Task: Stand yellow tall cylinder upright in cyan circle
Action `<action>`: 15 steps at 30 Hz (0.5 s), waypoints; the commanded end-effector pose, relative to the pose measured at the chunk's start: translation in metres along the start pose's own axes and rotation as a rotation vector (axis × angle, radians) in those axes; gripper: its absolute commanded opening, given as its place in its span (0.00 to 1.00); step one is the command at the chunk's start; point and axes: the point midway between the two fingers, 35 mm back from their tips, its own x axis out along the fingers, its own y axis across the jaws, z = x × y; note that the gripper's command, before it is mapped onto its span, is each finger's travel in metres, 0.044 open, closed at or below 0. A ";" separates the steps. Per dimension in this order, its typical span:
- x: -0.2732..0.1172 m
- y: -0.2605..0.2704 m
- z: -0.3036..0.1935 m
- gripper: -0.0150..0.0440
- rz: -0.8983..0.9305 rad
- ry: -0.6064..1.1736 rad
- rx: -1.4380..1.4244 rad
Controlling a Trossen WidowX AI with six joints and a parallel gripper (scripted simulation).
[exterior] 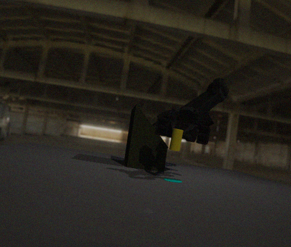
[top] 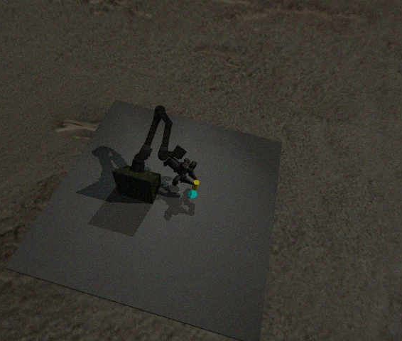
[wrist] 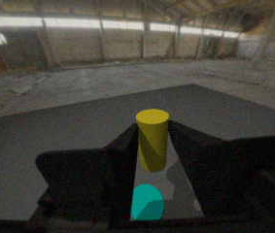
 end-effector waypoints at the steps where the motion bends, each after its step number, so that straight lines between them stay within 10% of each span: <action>1: -0.006 0.000 0.003 0.43 0.011 -0.023 0.025; 15: -0.015 0.001 0.008 0.43 0.033 -0.063 0.067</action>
